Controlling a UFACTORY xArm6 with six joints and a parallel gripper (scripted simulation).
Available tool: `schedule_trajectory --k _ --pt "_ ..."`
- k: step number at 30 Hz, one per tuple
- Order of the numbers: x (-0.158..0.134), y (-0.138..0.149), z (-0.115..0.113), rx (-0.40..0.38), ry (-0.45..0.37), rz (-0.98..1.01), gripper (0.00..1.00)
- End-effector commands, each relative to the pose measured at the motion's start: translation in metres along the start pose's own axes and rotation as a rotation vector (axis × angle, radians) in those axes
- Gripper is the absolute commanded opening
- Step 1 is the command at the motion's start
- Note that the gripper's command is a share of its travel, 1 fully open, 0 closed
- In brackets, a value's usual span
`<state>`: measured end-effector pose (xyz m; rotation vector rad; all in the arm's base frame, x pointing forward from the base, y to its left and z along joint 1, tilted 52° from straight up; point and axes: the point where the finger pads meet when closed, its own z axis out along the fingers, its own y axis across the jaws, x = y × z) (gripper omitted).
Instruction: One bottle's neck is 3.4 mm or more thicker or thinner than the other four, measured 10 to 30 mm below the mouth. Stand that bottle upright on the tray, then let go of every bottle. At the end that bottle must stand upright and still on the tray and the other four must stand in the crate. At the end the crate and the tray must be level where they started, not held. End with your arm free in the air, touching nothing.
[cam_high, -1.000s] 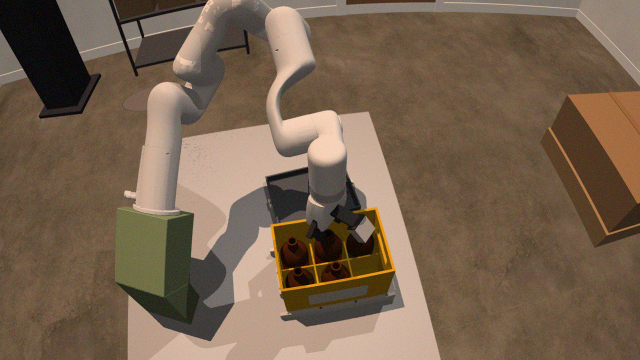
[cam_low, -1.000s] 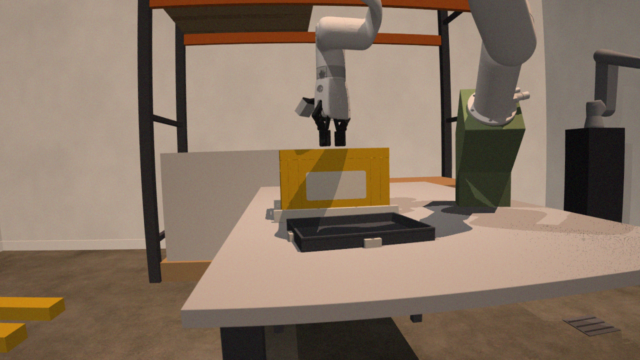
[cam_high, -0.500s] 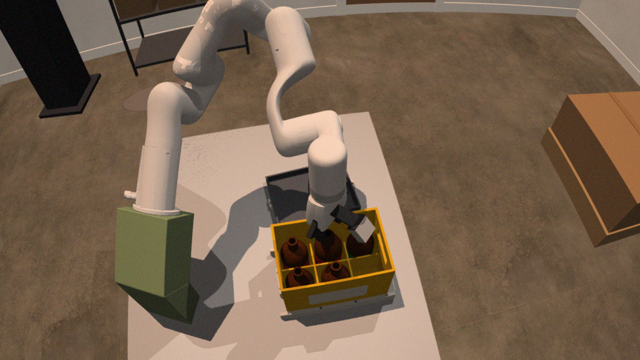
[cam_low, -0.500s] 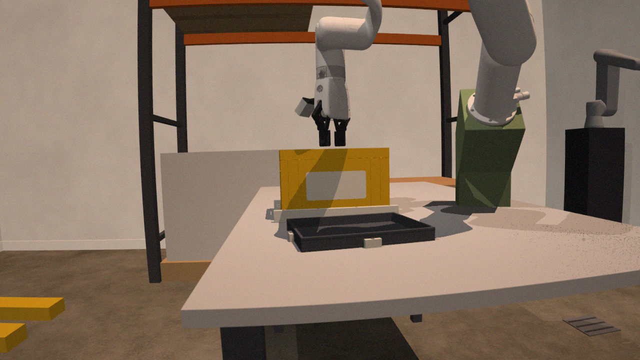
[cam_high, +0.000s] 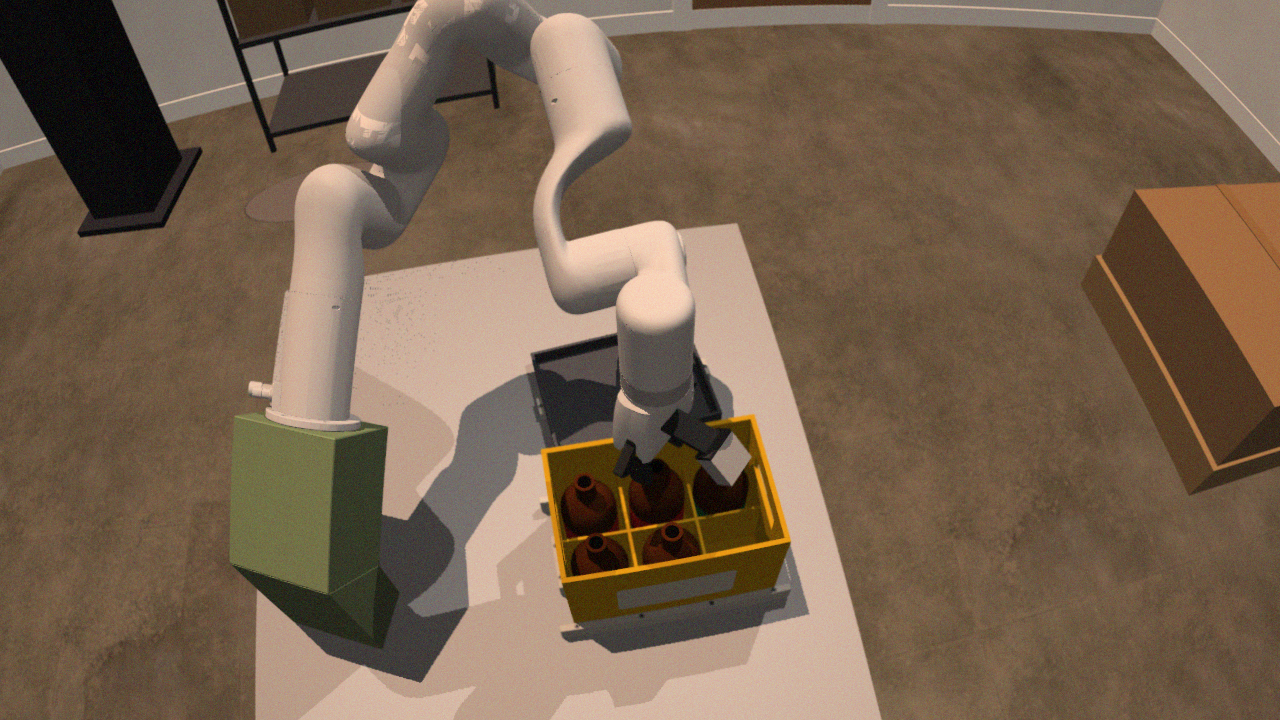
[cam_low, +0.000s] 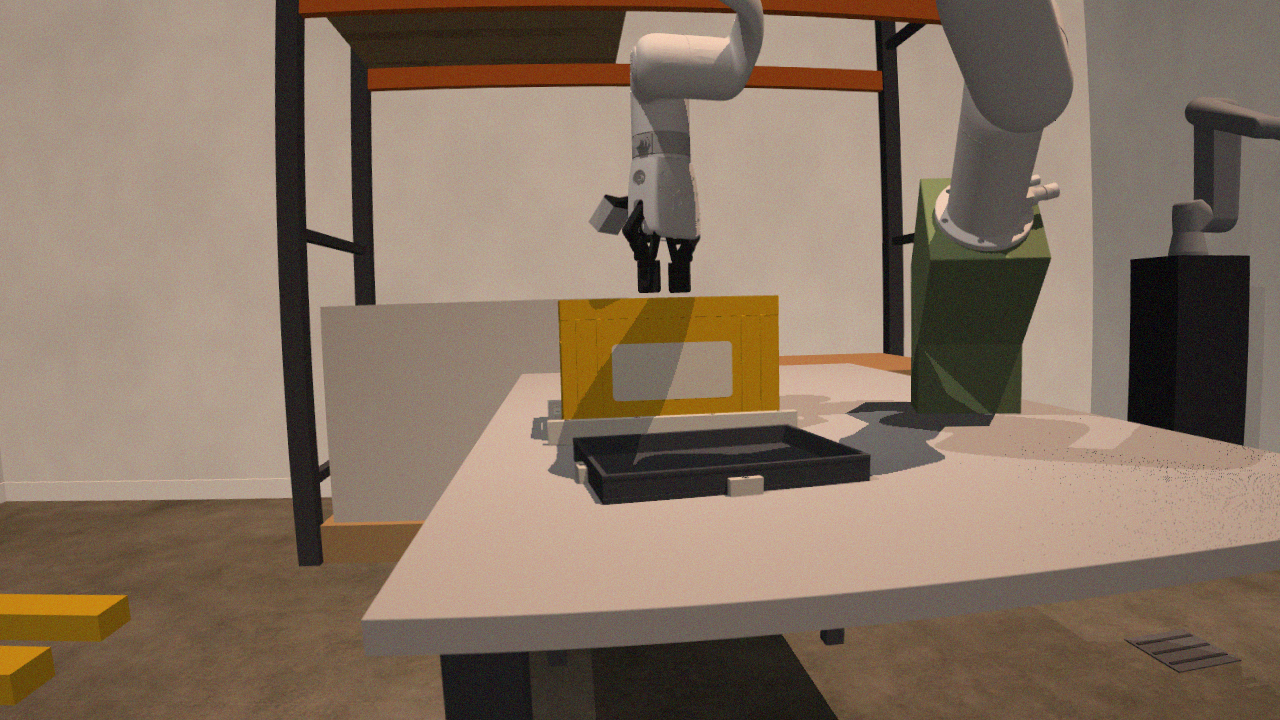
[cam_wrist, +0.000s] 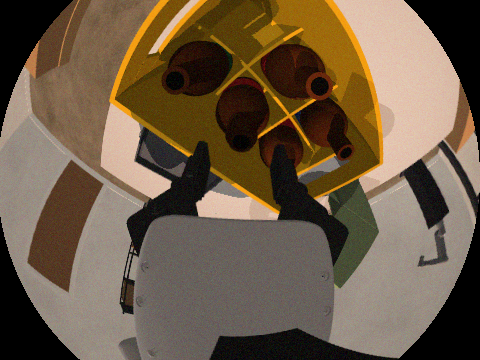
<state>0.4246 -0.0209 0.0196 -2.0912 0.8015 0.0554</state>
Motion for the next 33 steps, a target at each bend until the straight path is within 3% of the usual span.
schedule_trajectory --k 1,33 --pt "0.001 0.000 -0.001 0.000 0.003 -0.001 0.65" --pt "0.001 0.000 0.012 0.000 0.003 -0.001 0.65"
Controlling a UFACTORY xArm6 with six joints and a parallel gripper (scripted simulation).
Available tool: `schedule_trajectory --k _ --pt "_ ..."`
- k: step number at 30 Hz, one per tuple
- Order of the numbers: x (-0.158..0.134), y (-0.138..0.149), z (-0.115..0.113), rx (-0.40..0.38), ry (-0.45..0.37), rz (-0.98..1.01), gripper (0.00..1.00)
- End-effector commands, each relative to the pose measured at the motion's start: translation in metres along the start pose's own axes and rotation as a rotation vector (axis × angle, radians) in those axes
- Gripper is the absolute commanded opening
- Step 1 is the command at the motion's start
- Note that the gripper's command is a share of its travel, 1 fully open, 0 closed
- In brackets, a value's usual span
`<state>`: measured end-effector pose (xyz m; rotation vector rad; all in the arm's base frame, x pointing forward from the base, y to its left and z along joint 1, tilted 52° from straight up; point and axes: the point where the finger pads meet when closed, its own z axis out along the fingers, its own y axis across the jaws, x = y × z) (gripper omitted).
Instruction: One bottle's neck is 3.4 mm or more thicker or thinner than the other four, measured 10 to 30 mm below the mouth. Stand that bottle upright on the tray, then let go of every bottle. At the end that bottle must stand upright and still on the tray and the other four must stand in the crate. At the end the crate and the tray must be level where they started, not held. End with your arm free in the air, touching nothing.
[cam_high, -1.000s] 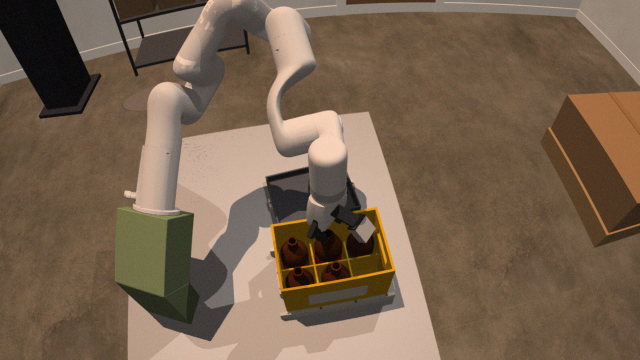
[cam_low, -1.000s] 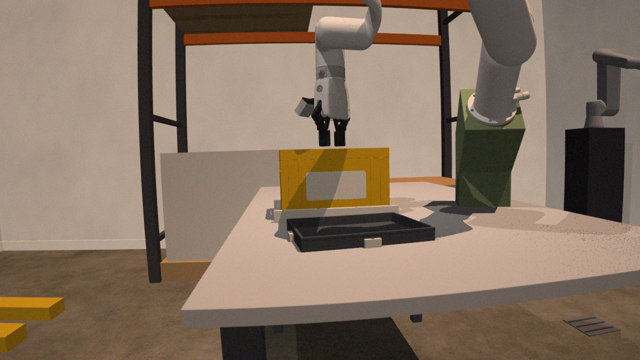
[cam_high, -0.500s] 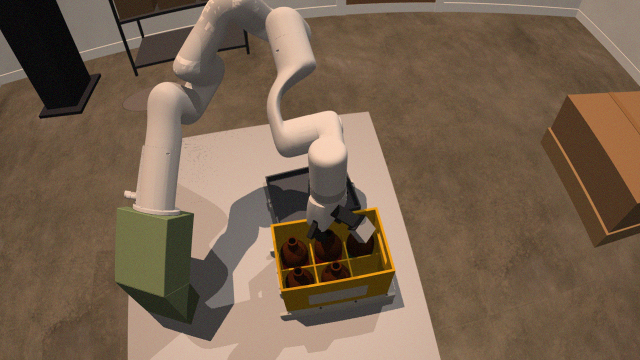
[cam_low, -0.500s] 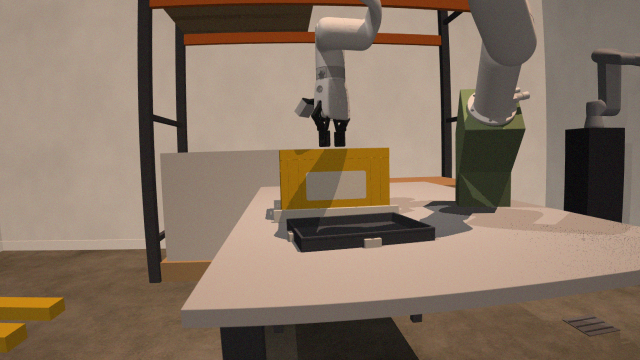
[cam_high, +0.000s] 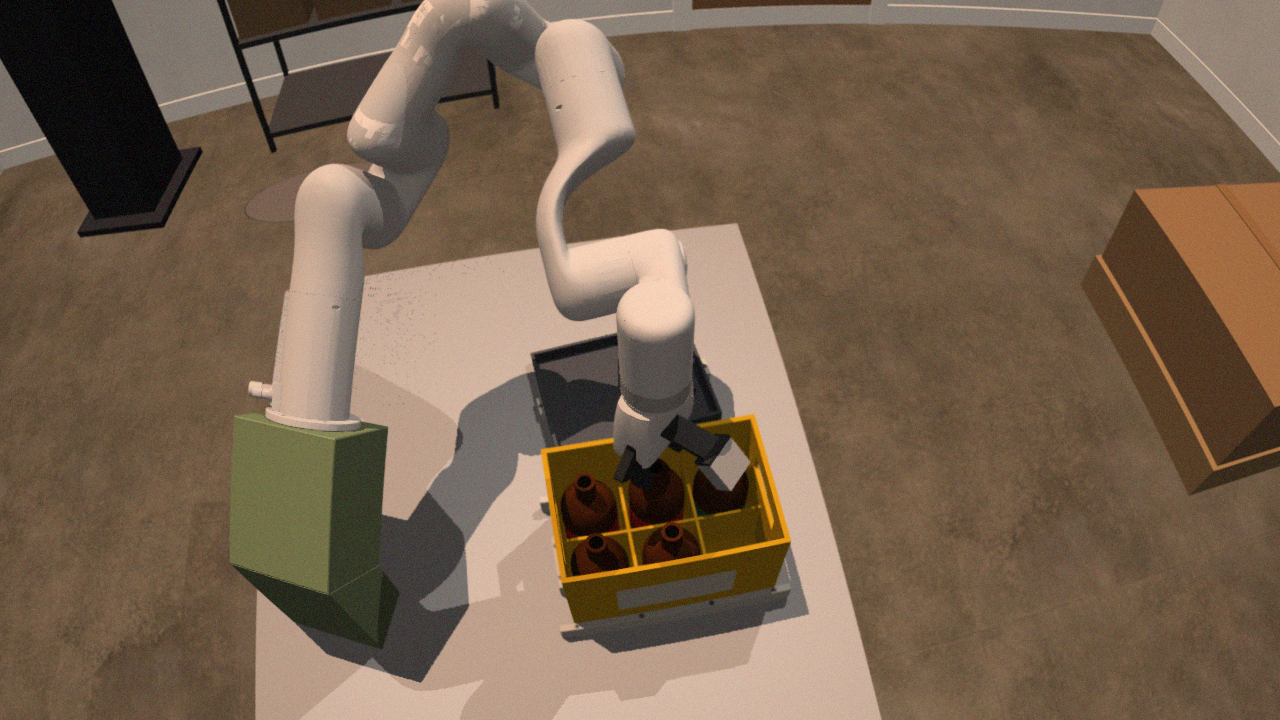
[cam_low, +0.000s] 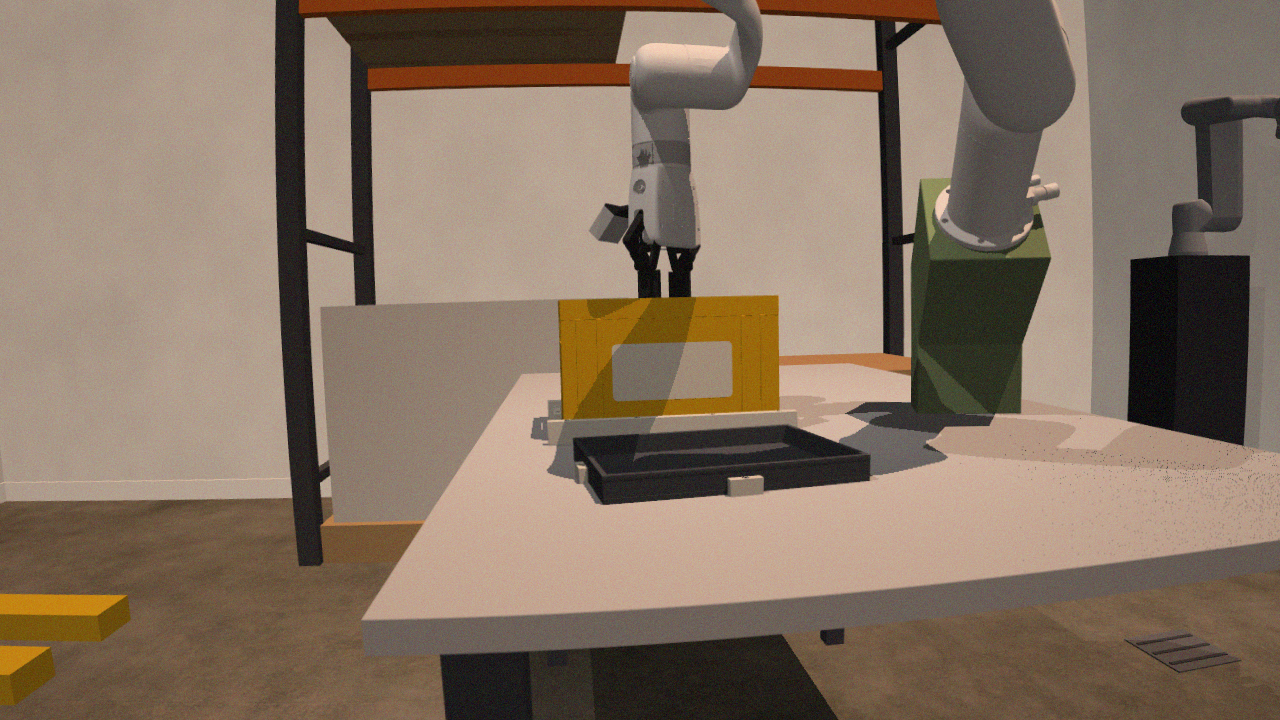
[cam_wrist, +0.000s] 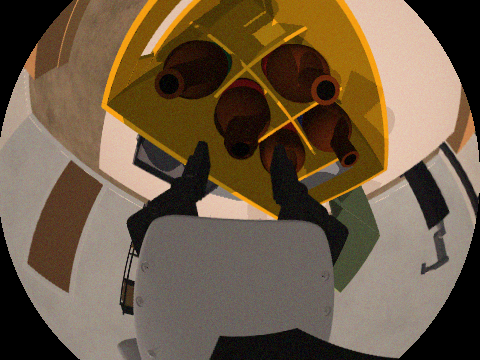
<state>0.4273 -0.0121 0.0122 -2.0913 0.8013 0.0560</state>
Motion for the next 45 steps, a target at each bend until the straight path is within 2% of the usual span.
schedule_trajectory --k 1,25,45 --pt "0.001 0.000 0.002 0.001 0.003 -0.001 0.65" --pt "0.001 0.000 0.025 0.001 0.003 -0.001 0.65" --pt "0.001 0.000 0.028 0.001 0.003 -0.001 0.65"
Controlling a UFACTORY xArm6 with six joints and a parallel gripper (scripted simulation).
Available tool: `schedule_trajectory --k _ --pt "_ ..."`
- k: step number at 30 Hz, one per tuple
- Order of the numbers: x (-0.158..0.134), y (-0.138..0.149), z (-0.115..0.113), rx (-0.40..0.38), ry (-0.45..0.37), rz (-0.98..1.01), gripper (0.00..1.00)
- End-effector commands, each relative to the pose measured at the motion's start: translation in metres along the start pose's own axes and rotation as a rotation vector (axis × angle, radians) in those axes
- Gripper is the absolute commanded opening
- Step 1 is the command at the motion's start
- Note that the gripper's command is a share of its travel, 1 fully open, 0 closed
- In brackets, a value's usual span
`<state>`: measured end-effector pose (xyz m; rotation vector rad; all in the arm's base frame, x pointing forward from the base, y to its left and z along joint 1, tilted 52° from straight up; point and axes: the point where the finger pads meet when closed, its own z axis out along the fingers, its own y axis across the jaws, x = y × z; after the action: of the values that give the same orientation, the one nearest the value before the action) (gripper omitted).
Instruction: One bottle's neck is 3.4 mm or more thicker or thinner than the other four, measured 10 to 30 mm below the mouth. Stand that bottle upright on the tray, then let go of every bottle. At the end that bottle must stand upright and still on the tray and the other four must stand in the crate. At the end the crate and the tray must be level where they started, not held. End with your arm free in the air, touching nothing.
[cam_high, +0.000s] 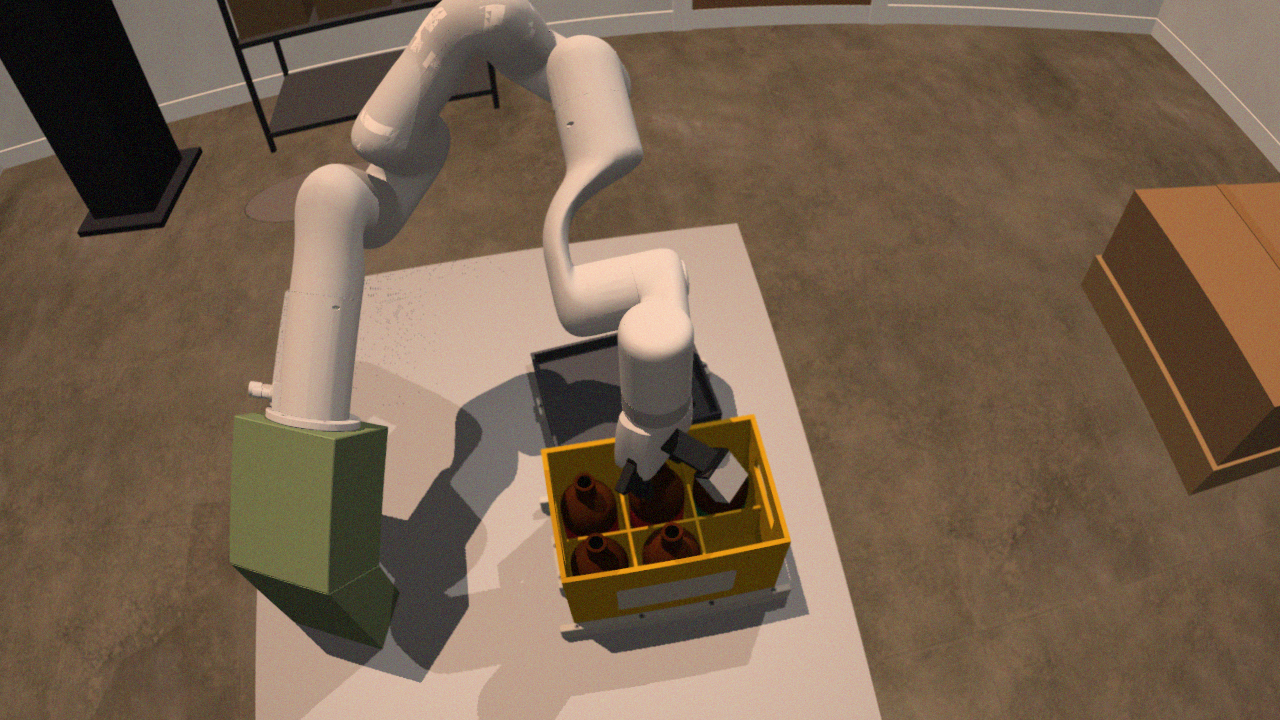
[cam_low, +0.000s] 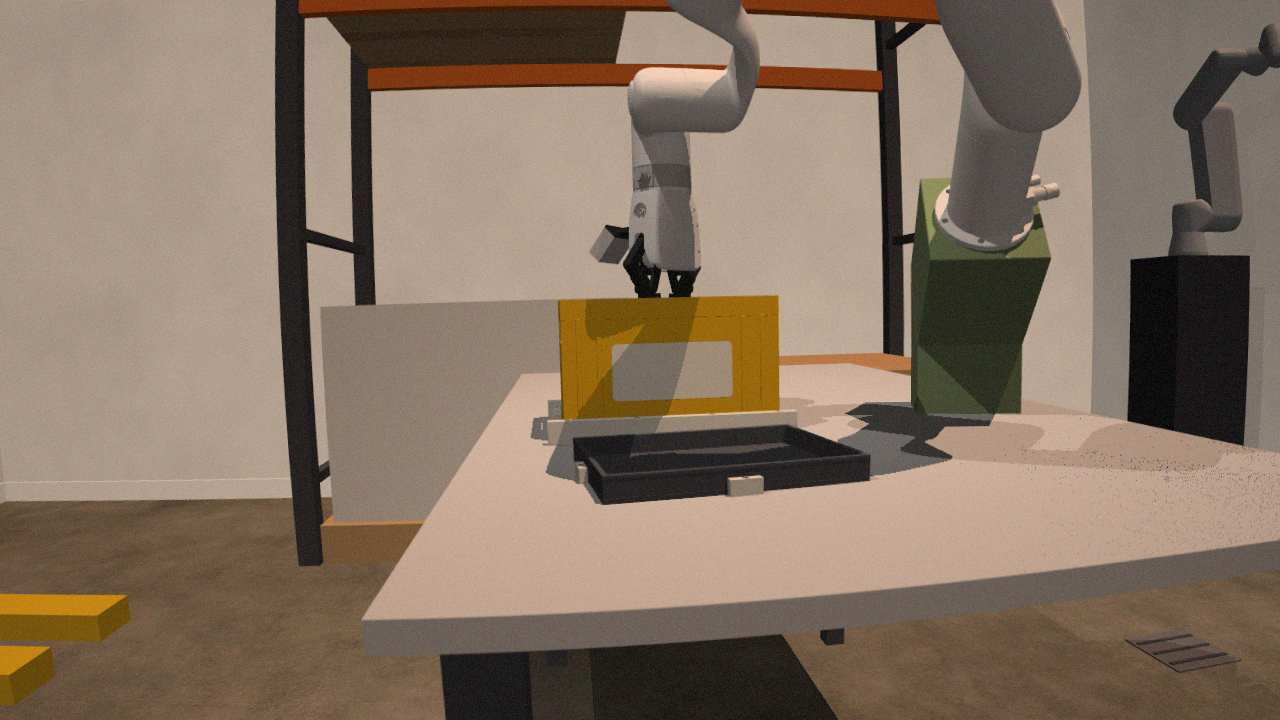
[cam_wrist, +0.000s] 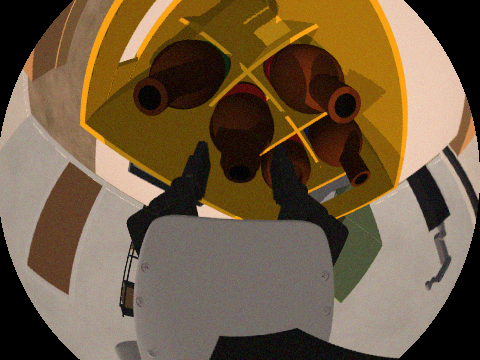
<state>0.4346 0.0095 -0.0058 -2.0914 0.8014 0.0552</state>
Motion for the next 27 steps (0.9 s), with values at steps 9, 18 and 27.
schedule_trajectory --k 9,18,27 --pt "0.0010 -0.0004 -0.0009 0.001 0.003 -0.001 0.00" --pt "0.0010 -0.0004 -0.0009 0.001 0.003 -0.001 0.00" --pt "0.0010 -0.0004 -0.0009 0.001 0.003 -0.001 0.00"
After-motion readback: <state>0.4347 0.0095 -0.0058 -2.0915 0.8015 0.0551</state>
